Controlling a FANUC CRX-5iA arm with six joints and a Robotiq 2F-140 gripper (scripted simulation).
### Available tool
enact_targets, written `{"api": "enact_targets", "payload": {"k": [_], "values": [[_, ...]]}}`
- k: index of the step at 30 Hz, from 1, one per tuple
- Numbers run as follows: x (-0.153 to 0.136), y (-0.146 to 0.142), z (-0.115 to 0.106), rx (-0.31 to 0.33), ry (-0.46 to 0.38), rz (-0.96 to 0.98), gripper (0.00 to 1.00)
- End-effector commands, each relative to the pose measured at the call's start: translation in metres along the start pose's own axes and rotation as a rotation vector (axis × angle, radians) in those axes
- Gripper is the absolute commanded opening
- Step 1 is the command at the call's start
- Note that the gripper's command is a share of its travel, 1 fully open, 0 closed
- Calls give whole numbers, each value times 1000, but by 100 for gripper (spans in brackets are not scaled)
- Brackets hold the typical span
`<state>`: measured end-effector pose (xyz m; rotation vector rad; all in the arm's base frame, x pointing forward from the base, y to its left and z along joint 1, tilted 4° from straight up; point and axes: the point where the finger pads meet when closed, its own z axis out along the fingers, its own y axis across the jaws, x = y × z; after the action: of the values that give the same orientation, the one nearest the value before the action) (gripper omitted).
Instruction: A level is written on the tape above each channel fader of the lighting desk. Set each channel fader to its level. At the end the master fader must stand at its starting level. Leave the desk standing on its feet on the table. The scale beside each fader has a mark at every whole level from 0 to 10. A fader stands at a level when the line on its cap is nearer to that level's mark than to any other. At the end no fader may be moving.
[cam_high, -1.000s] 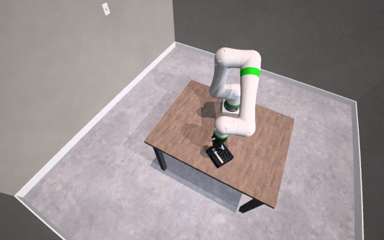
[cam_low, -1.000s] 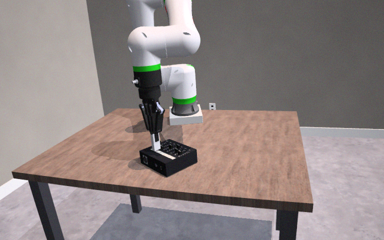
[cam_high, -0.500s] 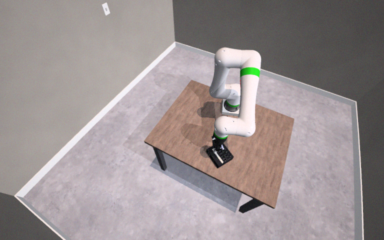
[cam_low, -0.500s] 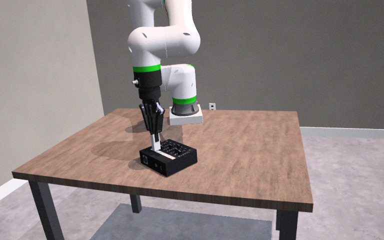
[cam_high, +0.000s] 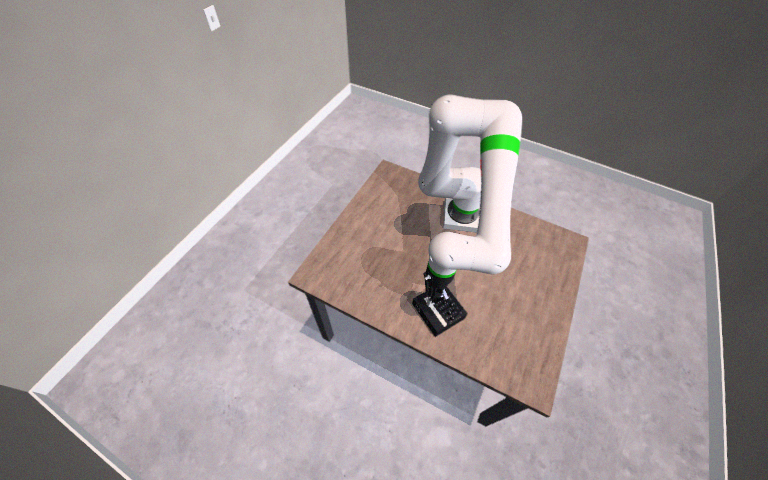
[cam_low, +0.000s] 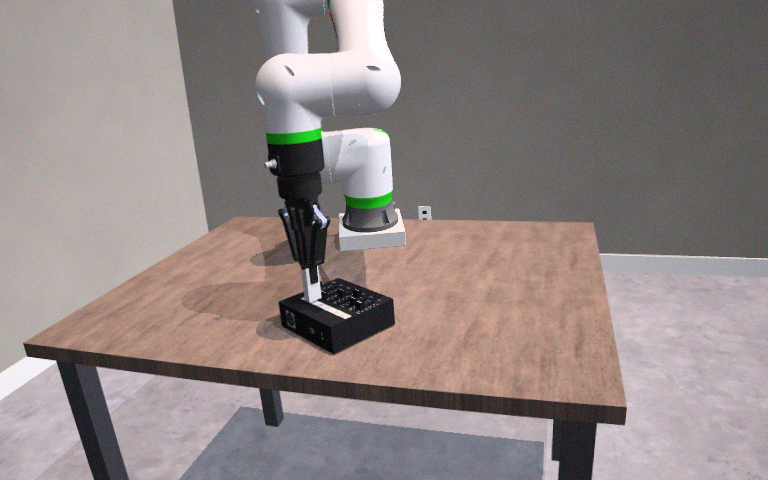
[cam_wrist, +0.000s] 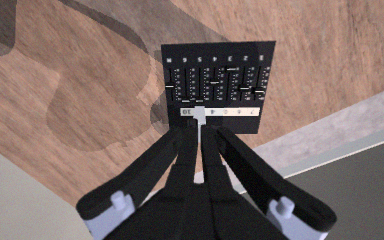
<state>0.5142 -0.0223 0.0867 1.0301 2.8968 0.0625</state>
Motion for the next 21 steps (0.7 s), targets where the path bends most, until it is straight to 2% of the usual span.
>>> {"api": "enact_targets", "payload": {"k": [1, 21], "values": [[0, 0, 0, 0, 0, 0, 0], [5, 0, 0, 0, 0, 0, 0]]}}
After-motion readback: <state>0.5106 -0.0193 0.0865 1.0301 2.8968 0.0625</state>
